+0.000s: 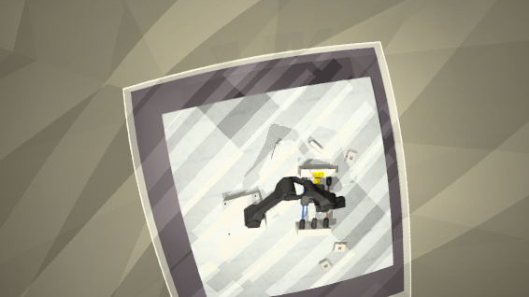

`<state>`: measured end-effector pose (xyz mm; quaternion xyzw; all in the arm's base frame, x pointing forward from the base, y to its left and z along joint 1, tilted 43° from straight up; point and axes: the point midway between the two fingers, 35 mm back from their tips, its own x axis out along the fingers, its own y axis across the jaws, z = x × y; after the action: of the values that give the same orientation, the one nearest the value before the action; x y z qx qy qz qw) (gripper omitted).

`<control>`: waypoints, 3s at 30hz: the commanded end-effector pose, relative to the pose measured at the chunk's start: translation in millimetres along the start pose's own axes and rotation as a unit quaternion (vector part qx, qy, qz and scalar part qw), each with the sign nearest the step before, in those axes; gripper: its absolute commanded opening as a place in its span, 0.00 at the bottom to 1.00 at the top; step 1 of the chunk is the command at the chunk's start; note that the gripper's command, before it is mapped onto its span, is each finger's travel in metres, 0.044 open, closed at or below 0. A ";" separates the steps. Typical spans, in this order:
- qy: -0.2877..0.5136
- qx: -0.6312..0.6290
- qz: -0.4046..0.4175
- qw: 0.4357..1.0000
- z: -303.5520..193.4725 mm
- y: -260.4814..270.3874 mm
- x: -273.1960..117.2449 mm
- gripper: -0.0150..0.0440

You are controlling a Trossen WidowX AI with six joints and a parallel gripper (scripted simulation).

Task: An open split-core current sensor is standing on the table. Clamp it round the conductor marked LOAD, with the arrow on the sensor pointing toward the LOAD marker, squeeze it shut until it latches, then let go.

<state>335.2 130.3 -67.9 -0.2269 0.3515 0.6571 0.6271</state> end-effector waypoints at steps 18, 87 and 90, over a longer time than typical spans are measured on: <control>0.000 0.000 -0.001 1.000 0.0 -0.4 -0.6 0.30; -0.002 0.002 0.001 1.000 -0.2 -0.2 -17.2 0.25; -0.002 0.002 0.001 1.000 -0.2 -0.2 -17.2 0.25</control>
<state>335.0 129.3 -53.9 -0.2221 0.3433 0.6667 0.6232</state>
